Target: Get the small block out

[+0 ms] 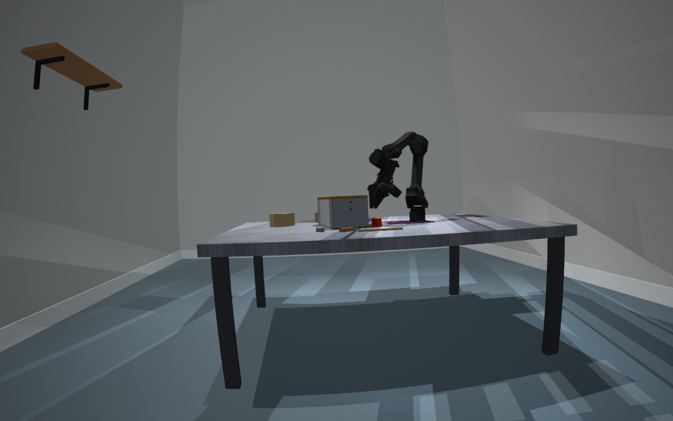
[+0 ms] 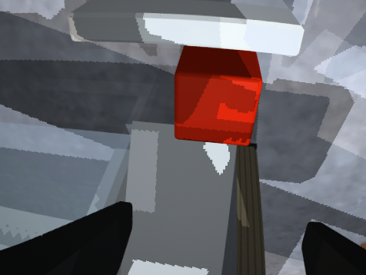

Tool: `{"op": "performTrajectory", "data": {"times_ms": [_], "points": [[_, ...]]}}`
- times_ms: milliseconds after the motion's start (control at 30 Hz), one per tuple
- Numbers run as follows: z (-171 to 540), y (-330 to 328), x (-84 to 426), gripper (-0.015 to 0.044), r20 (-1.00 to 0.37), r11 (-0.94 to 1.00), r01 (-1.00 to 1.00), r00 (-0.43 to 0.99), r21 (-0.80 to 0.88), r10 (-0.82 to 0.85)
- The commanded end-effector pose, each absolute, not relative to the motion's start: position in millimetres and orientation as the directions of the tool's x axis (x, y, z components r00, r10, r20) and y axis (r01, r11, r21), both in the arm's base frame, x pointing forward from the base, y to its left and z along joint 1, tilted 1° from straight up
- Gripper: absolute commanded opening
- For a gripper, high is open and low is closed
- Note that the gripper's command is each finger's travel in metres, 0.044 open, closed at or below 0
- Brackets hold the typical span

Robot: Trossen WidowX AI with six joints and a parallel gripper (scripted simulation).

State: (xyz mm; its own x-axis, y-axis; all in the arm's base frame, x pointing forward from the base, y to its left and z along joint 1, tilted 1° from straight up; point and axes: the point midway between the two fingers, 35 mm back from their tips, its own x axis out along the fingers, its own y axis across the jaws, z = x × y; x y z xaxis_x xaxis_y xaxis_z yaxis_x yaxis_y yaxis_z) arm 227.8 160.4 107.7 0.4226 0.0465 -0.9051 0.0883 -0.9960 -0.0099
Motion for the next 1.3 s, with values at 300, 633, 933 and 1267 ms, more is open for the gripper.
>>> {"op": "performTrajectory", "data": {"times_ms": [300, 633, 933, 1267], "points": [[85, 160, 228, 0.0285, -0.906, -0.996, 0.089, 0.421, -0.004, 0.041], [69, 160, 229, 0.0285, -0.906, -0.996, 0.089, 0.421, -0.004, 0.041], [54, 159, 229, 0.0285, -0.906, -0.996, 0.089, 0.421, -0.004, 0.041], [41, 157, 228, 0.0285, -0.906, -0.996, 0.089, 0.421, -0.004, 0.041]]}}
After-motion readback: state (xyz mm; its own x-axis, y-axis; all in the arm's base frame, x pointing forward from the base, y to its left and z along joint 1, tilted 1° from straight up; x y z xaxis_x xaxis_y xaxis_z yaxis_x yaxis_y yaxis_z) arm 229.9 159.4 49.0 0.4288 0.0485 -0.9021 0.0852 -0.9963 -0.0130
